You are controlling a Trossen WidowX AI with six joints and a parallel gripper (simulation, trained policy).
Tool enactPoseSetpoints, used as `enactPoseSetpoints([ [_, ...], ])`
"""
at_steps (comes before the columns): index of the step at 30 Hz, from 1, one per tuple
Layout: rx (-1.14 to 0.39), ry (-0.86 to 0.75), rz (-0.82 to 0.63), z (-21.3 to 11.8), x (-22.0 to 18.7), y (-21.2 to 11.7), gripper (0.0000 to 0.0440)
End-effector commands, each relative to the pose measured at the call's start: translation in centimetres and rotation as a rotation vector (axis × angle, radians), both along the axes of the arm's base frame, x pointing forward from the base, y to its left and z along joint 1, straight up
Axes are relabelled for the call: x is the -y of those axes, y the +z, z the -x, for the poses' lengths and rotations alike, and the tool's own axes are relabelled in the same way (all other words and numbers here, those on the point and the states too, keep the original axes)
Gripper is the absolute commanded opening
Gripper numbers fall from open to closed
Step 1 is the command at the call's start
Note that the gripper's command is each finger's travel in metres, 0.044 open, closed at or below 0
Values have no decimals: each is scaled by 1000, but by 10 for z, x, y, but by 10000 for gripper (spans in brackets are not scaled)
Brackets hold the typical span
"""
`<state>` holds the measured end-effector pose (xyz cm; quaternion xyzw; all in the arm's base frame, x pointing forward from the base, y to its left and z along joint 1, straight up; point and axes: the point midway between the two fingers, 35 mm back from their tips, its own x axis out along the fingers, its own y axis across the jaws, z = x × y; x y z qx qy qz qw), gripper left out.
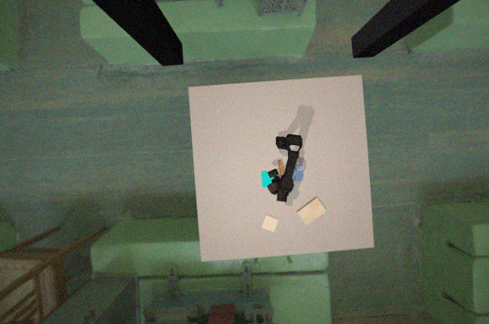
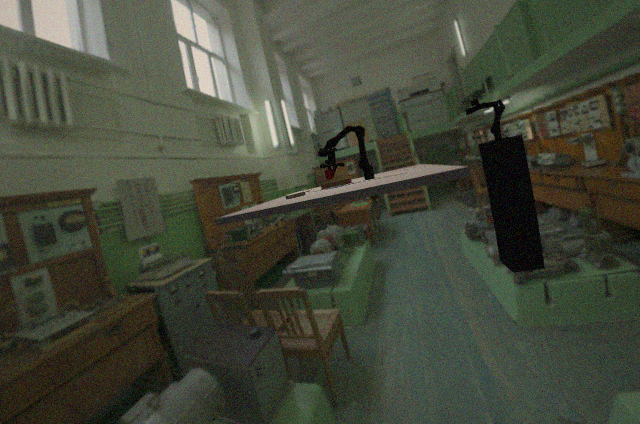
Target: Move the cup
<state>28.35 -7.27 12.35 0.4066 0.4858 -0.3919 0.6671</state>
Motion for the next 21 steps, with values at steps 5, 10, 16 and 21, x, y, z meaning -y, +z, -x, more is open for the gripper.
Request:
enactPoseSetpoints([
  [5,-5,-27,8,6,12,-17,0],
  [10,-15,-44,8,13,17,-31,2],
  [16,-32,-66,6,22,20,-46,16],
  [21,-22,-86,9,26,25,-54,70],
])
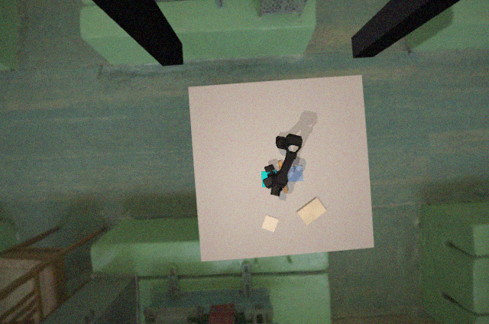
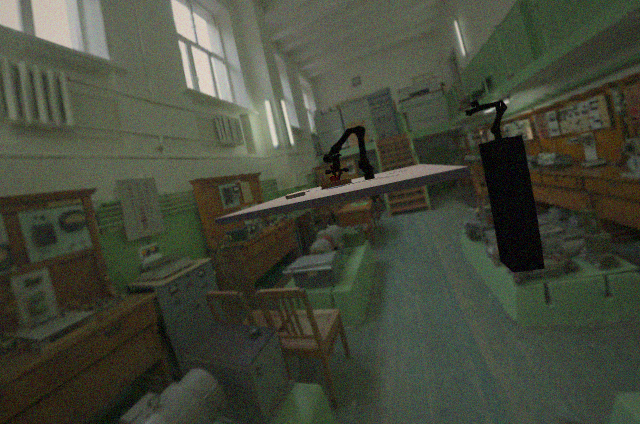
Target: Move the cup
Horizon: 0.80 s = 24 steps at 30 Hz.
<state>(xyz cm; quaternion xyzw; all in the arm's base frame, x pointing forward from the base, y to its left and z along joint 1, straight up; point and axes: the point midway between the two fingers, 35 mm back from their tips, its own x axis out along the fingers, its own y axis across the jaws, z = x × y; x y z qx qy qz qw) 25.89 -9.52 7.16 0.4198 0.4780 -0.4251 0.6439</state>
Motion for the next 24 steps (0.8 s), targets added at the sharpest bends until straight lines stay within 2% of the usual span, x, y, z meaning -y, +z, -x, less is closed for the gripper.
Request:
enactPoseSetpoints([
  [1,18,-8,9,0,4,-1,96],
  [3,44,-17,10,-3,7,2,141],
  [4,55,-20,10,-3,7,3,149],
  [14,119,-22,4,2,9,17,182],
  [24,183,-33,7,8,11,37,246],
])
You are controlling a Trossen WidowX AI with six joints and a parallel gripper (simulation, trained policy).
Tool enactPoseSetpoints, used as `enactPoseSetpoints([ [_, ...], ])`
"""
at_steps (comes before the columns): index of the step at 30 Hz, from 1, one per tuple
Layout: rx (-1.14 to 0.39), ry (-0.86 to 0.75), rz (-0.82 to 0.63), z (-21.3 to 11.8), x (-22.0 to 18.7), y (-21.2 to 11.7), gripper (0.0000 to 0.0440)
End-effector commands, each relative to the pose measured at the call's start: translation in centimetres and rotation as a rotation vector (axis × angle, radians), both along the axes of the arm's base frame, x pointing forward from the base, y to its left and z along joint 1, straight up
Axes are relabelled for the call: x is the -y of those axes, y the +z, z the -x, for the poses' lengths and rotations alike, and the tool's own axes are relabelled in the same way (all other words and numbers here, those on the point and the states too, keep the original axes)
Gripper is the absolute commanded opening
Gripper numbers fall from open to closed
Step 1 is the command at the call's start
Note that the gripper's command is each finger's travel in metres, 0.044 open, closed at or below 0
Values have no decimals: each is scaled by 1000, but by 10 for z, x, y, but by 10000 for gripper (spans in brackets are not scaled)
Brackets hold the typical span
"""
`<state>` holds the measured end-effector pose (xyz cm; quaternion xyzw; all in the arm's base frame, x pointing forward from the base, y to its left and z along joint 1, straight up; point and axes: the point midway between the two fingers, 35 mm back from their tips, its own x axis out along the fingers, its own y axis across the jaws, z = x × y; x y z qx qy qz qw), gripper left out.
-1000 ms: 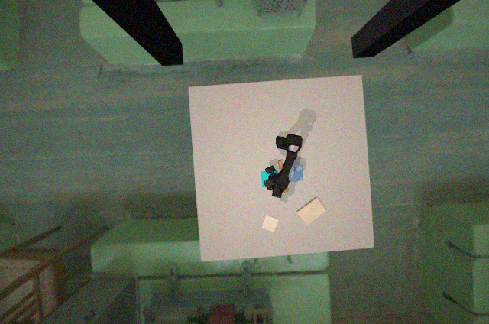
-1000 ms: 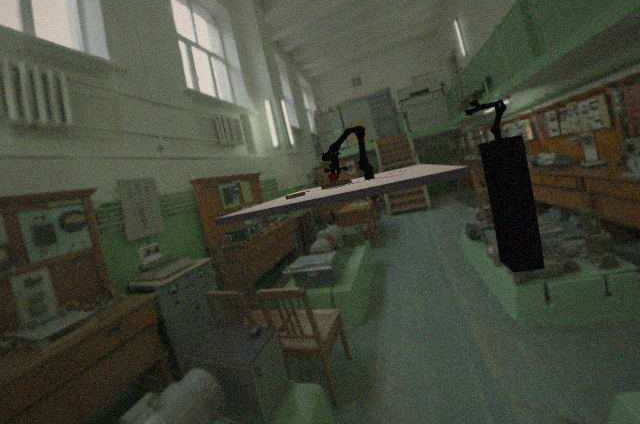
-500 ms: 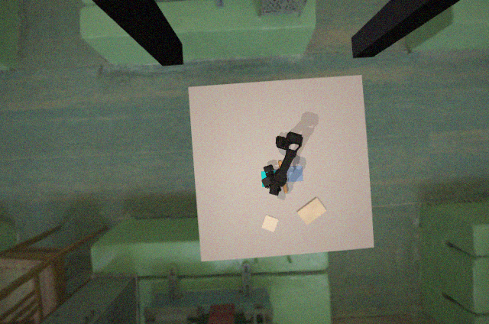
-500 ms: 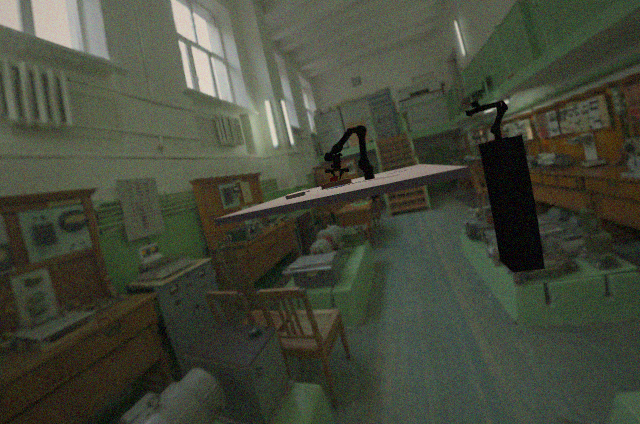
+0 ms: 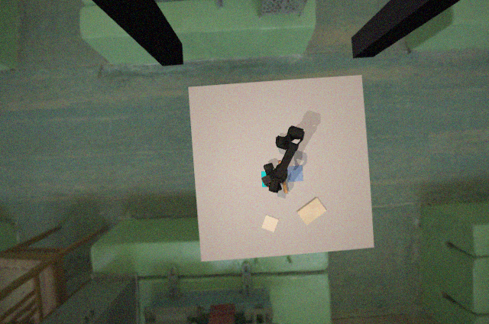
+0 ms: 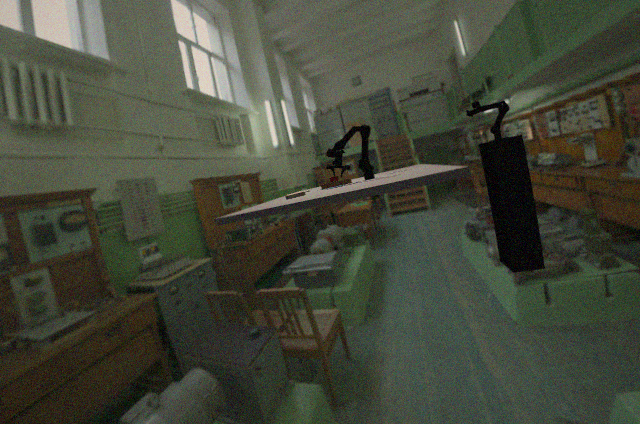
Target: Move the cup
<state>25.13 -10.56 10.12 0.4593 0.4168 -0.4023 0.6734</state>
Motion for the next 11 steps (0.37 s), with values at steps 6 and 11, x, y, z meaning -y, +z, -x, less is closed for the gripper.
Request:
enactPoseSetpoints([
  [6,71,-8,17,3,4,28,273],
  [11,111,-19,35,5,9,47,343],
])
